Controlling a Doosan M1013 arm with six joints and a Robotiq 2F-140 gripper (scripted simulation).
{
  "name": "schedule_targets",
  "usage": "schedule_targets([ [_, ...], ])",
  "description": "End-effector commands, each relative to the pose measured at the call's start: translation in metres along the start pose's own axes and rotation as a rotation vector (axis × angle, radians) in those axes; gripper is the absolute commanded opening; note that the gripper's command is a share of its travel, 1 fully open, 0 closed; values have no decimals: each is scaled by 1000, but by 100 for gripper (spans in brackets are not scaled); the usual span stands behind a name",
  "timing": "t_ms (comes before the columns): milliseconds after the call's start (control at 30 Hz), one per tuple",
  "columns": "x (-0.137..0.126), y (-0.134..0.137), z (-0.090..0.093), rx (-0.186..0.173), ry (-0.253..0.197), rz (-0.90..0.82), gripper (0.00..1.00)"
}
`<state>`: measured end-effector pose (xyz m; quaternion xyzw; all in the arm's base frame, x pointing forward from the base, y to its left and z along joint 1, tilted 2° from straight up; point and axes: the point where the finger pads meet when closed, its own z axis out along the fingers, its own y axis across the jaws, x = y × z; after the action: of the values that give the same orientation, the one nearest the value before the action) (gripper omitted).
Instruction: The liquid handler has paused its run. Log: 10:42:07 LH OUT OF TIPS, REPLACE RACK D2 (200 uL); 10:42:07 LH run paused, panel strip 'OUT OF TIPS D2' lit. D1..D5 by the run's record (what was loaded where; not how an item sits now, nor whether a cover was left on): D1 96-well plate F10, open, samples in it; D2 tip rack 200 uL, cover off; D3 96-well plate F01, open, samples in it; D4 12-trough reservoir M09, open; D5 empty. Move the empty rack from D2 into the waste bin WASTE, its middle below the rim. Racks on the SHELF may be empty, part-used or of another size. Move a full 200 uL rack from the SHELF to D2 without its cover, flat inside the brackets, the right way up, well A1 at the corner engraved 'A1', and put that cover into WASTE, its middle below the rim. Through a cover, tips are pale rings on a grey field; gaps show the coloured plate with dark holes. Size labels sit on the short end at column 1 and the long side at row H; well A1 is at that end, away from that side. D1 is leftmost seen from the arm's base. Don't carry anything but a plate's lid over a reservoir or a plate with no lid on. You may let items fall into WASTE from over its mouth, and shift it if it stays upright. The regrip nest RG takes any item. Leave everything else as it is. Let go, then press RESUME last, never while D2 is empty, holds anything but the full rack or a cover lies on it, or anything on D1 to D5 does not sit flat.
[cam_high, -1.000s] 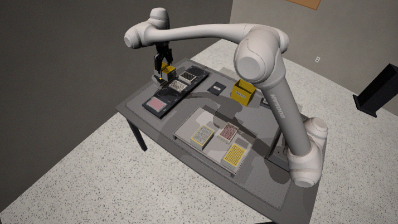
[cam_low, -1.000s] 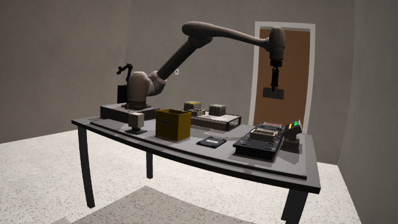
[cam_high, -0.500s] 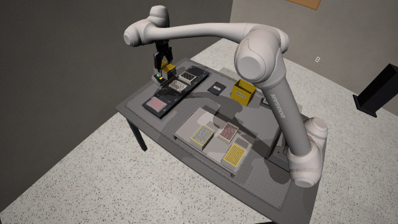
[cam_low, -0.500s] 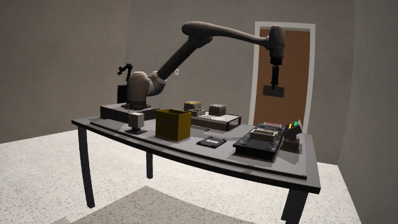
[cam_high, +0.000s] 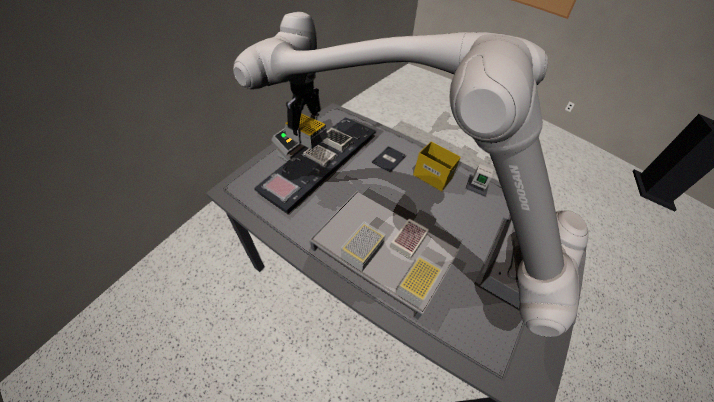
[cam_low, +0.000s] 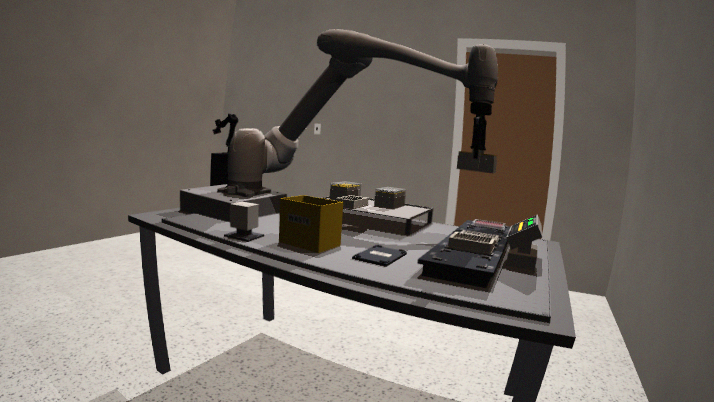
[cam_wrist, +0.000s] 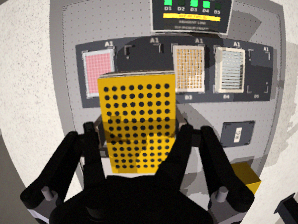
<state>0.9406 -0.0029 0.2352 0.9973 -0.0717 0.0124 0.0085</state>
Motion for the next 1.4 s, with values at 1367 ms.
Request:
schedule_targets([
  [1367,-112,-1,0,0,0,-260,0],
])
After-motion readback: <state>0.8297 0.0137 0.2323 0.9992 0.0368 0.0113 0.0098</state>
